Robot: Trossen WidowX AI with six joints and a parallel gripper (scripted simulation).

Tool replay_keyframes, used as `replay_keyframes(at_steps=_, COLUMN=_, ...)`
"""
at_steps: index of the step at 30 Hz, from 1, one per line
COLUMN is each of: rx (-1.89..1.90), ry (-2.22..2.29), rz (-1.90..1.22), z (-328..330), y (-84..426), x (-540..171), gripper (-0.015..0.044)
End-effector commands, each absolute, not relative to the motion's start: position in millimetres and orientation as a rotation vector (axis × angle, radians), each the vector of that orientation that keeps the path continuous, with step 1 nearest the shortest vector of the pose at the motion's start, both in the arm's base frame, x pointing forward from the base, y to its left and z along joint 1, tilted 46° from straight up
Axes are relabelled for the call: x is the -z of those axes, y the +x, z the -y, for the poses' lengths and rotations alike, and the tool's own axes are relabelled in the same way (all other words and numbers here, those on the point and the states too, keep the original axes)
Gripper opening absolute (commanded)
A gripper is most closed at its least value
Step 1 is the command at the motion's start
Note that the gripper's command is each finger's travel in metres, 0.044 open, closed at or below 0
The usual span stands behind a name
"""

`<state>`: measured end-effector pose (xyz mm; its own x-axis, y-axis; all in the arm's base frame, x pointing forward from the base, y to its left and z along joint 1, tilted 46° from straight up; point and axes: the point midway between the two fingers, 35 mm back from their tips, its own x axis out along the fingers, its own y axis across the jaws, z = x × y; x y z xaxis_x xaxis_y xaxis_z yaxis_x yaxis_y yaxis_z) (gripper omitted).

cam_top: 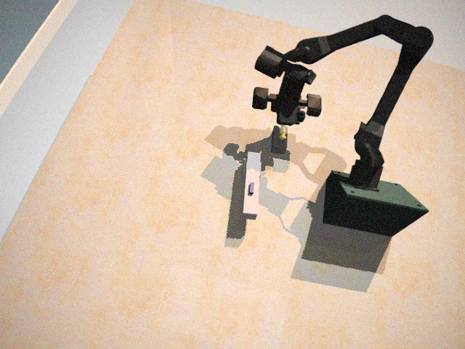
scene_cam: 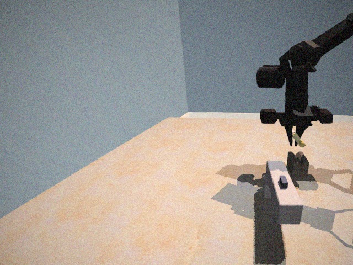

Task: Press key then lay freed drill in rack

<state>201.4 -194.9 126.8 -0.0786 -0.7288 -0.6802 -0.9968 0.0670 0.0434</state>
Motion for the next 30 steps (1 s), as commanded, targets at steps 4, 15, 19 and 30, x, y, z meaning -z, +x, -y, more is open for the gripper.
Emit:
replay_keyframes(at_steps=4, rx=-0.734, ry=-1.709, rz=-1.860, z=201, y=199, x=-117, gripper=0.0000)
replay_keyframes(at_steps=15, rx=-0.734, ry=-1.709, rz=-1.861, z=207, y=198, x=-109, gripper=0.0000)
replay_keyframes(at_steps=19, rx=-0.734, ry=-1.710, rz=-1.861, z=211, y=198, x=-107, gripper=0.0000)
replay_keyframes(at_steps=30, rx=-0.733, ry=-1.710, rz=-1.862, z=222, y=197, x=-100, gripper=0.0000)
